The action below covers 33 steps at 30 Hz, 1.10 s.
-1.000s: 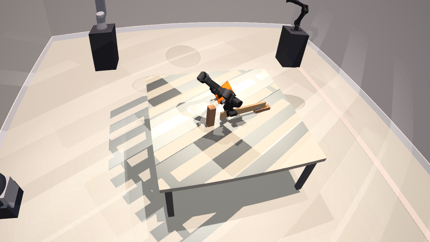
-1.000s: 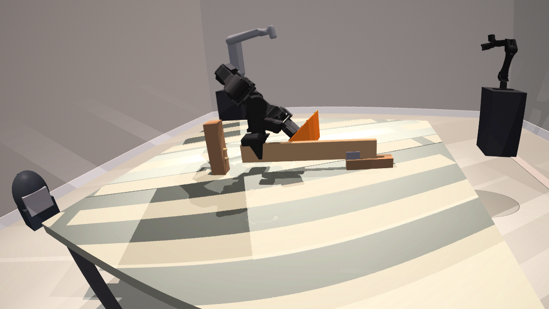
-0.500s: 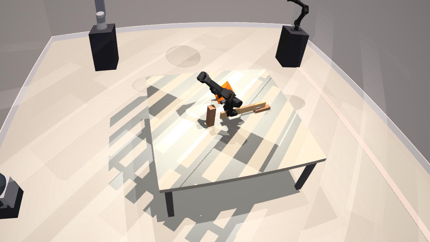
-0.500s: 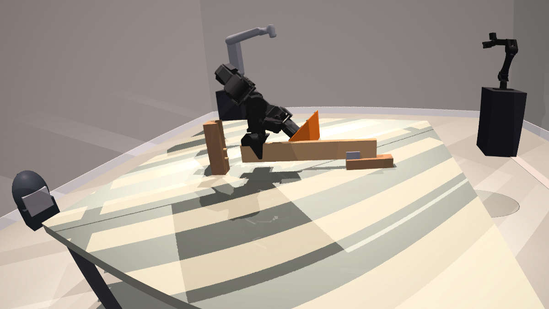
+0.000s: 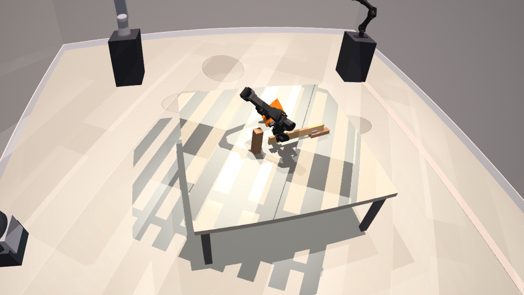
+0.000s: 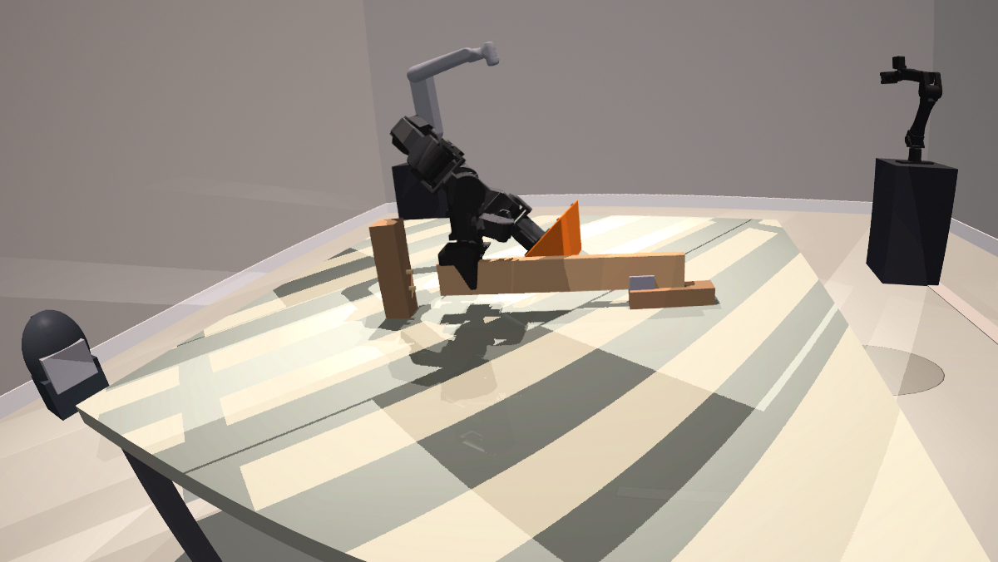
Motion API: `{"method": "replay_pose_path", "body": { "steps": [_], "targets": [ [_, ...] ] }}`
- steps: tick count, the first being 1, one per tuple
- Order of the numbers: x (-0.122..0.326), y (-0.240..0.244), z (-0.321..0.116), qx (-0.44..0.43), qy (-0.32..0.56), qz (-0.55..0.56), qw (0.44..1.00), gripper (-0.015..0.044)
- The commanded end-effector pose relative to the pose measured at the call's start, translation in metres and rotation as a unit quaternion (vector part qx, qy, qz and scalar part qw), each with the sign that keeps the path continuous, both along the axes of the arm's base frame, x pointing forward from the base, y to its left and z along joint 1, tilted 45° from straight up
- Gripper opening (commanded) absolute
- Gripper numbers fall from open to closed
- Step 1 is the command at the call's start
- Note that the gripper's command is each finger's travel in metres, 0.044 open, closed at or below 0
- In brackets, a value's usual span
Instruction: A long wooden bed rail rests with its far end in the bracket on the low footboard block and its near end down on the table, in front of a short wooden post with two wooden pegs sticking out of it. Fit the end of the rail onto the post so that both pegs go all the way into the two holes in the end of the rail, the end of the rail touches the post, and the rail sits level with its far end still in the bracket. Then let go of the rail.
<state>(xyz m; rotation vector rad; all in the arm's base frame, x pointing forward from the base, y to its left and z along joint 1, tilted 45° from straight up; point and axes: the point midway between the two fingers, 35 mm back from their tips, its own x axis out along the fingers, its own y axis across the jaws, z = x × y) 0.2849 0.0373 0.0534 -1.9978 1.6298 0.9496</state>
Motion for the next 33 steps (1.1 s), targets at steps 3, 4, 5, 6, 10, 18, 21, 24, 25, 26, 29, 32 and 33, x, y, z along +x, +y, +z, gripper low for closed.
{"method": "replay_pose_path", "body": {
  "steps": [3, 4, 5, 6, 10, 18, 21, 24, 25, 26, 29, 32, 33],
  "targets": [
    [-0.0001, 0.0002, -0.0007, 0.003, 0.0, 0.0, 1.0, 0.0],
    [-0.0001, 0.0002, -0.0006, 0.003, 0.0, 0.0, 1.0, 0.0],
    [0.0, 0.0001, -0.0005, 0.003, 0.0, 0.0, 1.0, 0.0],
    [0.0, -0.0001, -0.0004, 0.003, 0.0, 0.0, 1.0, 0.0],
    [0.0003, -0.0008, 0.0006, 0.003, 0.0, 0.0, 1.0, 0.0],
    [0.0009, -0.002, 0.0028, 0.002, 0.0, 0.0, 1.0, 0.0],
    [0.0011, -0.0024, 0.0036, 0.002, 0.0, 0.0, 1.0, 0.0],
    [0.0013, -0.0027, 0.0045, 0.002, 0.0, 0.0, 1.0, 0.0],
    [0.0014, -0.0028, 0.0048, 0.002, 0.0, 0.0, 1.0, 0.0],
    [0.0015, -0.0029, 0.0051, 0.002, 0.0, 0.0, 1.0, 0.0],
    [0.0017, -0.0032, 0.0059, 0.002, 0.0, 0.0, 1.0, 0.0],
    [0.002, -0.0036, 0.0068, 0.002, 0.0, 0.0, 1.0, 0.0],
    [0.0021, -0.0037, 0.0071, 0.002, 0.0, 0.0, 1.0, 0.0]
  ]
}}
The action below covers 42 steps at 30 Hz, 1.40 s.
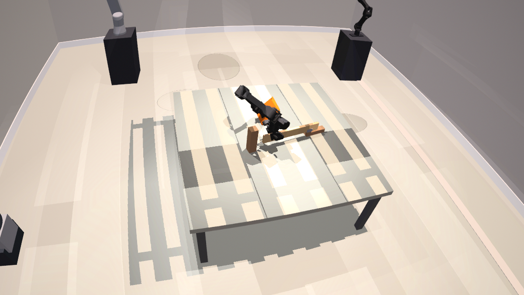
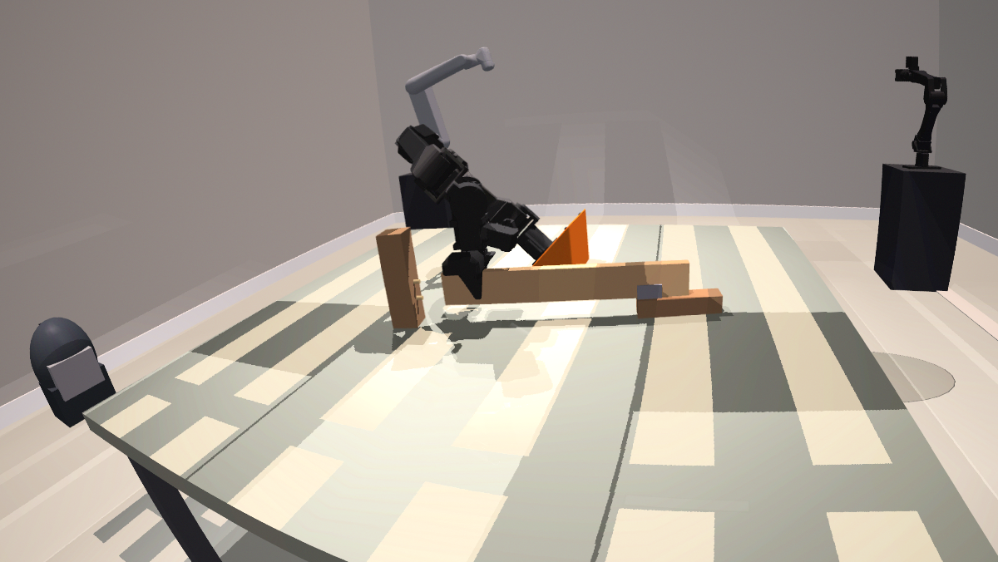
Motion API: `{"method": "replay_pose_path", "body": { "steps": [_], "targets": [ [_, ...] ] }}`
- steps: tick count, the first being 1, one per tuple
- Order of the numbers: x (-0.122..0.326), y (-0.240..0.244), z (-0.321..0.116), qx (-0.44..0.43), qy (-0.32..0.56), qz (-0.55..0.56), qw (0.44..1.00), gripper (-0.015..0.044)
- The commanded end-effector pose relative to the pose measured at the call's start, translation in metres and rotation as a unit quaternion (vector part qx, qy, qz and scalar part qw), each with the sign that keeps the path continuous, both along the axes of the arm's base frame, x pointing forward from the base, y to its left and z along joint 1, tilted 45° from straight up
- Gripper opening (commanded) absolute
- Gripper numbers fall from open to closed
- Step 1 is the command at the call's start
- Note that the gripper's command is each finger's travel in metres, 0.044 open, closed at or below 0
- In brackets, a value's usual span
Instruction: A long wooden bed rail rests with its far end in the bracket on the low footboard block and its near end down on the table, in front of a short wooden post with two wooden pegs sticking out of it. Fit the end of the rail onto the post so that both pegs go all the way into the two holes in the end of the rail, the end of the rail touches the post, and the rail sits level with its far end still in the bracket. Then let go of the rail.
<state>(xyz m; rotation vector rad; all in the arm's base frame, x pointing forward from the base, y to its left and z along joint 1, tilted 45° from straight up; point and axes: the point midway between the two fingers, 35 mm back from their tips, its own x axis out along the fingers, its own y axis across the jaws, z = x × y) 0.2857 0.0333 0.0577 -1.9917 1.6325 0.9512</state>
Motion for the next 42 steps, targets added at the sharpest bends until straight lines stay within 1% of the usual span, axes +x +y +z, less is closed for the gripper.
{"method": "replay_pose_path", "body": {
  "steps": [1, 42],
  "targets": [
    [0.0013, 0.0001, 0.0031, 0.001, -0.001, 0.002, 1.0, 0.0],
    [0.0053, -0.0094, 0.0108, 0.001, -0.001, 0.002, 1.0, 0.0]
  ]
}}
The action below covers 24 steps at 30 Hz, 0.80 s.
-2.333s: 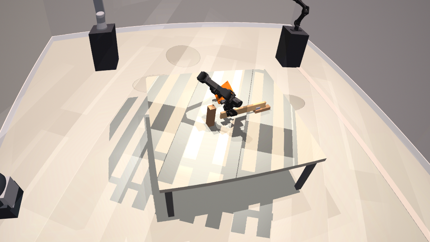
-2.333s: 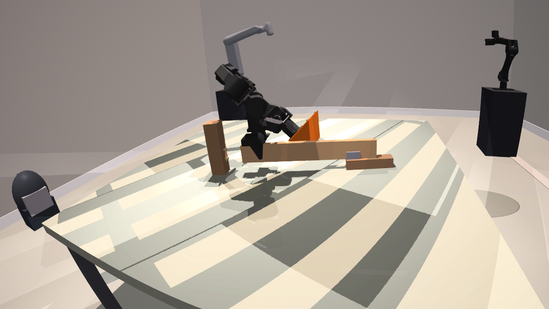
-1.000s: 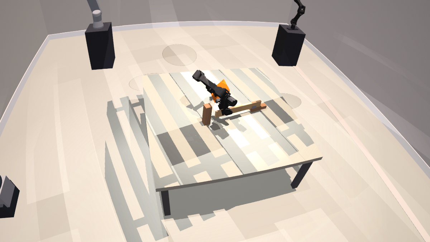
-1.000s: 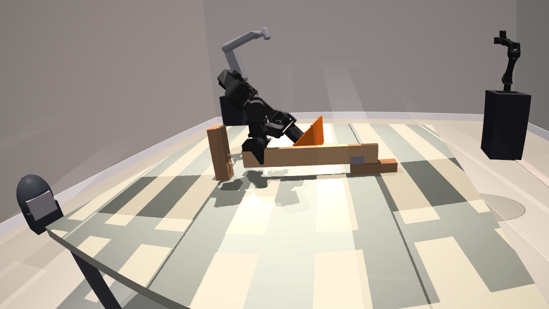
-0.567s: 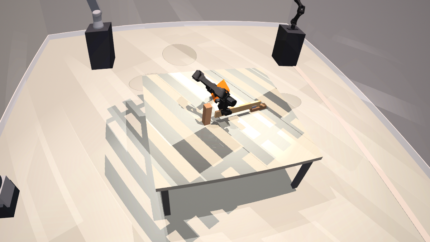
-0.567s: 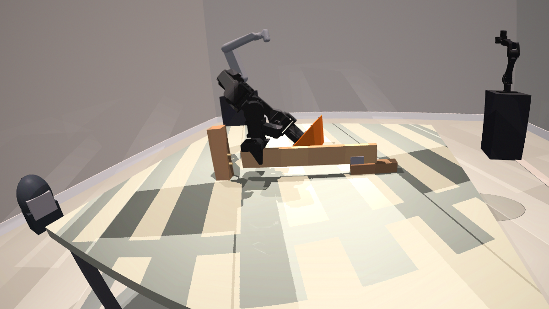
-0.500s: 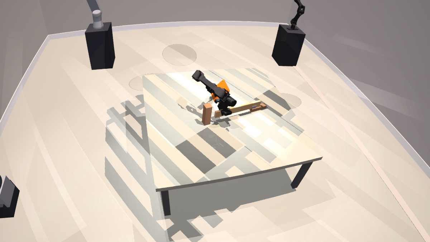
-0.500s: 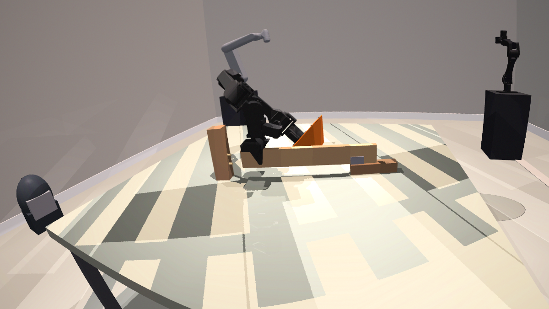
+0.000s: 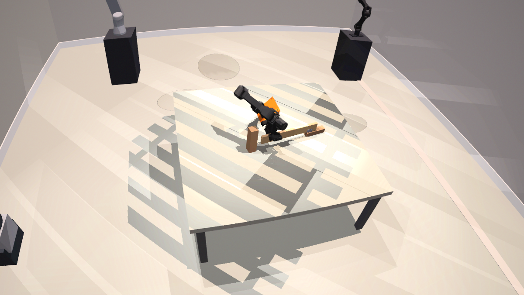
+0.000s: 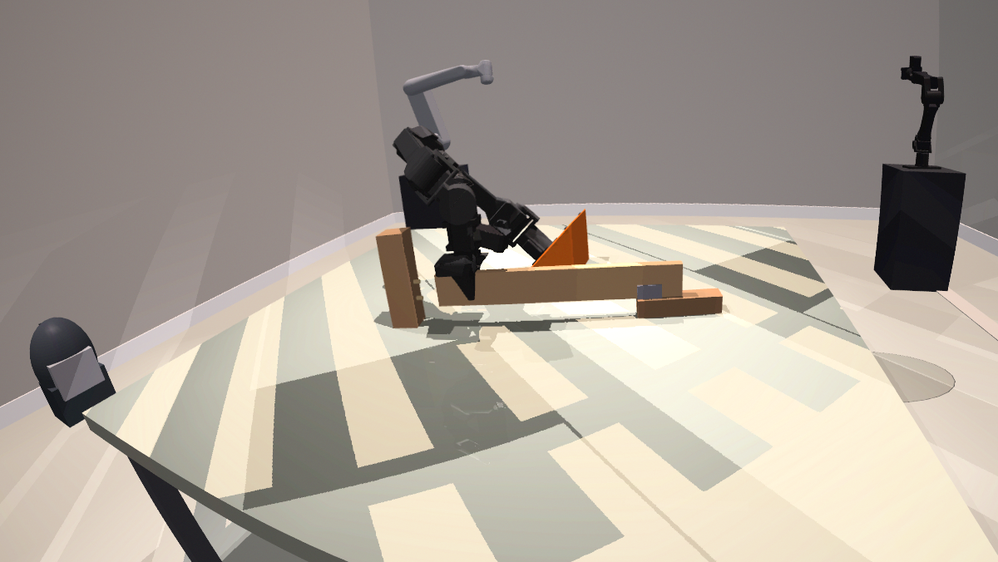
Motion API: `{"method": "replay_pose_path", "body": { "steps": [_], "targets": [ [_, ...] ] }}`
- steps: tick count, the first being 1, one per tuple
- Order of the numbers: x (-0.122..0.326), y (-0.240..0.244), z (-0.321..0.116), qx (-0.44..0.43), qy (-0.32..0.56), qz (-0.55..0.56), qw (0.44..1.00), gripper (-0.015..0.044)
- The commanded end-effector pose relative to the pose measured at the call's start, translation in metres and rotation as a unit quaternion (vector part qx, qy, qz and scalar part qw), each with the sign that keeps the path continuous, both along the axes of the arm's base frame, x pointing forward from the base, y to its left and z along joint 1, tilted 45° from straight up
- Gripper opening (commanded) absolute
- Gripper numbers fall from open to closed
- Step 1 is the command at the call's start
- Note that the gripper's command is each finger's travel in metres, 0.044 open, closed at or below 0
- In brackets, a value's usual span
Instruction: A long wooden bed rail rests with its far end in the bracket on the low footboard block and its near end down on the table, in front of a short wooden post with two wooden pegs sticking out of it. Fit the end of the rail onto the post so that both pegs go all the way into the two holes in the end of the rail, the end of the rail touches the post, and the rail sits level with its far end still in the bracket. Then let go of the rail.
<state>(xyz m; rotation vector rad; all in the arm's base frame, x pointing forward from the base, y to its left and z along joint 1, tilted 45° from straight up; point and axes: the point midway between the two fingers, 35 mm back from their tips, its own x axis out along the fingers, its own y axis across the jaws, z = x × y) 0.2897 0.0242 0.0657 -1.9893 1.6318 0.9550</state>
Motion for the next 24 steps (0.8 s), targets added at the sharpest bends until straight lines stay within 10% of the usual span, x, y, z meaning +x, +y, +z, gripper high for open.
{"method": "replay_pose_path", "body": {
  "steps": [1, 24],
  "targets": [
    [0.0014, -0.0005, 0.003, 0.0, -0.002, 0.003, 1.0, 0.0],
    [0.003, -0.0046, 0.0088, 0.0, -0.002, 0.003, 1.0, 0.0]
  ]
}}
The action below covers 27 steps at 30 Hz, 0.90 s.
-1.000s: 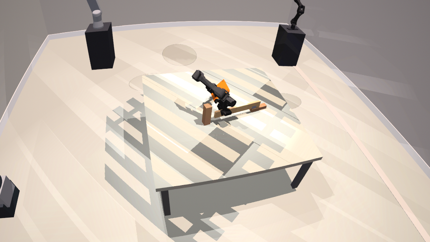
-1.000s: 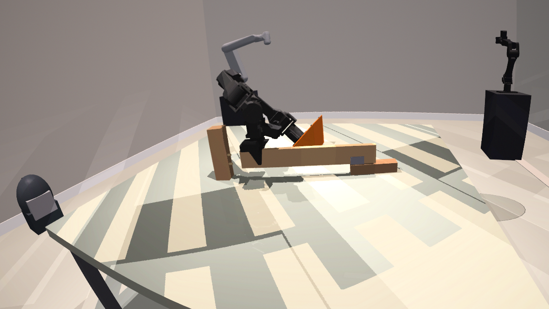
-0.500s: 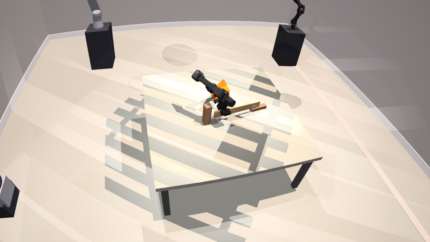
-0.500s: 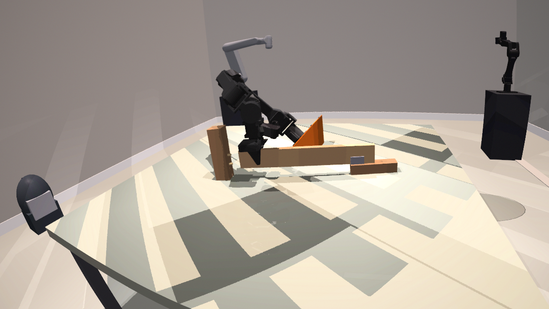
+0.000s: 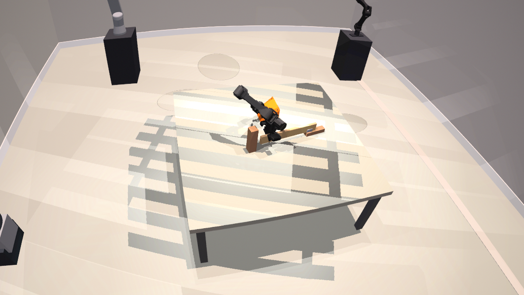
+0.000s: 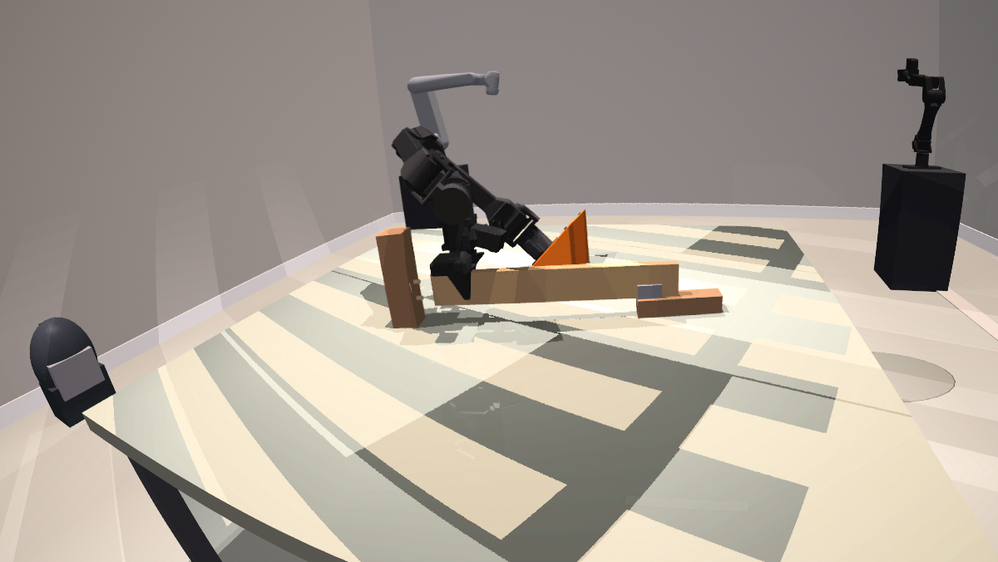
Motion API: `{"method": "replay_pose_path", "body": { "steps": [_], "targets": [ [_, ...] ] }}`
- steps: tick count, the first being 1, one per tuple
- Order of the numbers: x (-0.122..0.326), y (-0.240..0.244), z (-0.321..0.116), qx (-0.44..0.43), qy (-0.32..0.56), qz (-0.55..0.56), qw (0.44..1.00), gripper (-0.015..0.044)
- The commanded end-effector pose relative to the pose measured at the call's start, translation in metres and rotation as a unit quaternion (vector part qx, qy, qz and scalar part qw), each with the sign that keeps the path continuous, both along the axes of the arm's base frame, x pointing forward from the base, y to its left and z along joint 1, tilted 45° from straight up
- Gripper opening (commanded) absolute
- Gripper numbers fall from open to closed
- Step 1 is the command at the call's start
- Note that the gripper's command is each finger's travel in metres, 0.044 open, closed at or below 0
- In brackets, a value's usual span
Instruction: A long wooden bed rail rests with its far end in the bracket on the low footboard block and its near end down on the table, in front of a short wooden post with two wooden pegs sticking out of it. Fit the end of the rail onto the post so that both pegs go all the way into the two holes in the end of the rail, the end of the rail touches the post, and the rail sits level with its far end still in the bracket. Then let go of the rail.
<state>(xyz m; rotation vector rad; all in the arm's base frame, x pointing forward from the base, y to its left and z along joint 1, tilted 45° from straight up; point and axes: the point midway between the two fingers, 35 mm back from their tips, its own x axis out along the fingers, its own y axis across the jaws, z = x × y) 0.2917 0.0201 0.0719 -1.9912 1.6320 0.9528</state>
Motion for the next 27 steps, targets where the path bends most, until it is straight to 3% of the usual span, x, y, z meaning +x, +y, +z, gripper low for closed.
{"method": "replay_pose_path", "body": {
  "steps": [1, 27],
  "targets": [
    [0.0011, -0.0007, 0.0028, 0.0, -0.001, 0.002, 1.0, 0.0],
    [0.0032, -0.0069, 0.0078, 0.0, -0.001, 0.002, 1.0, 0.0]
  ]
}}
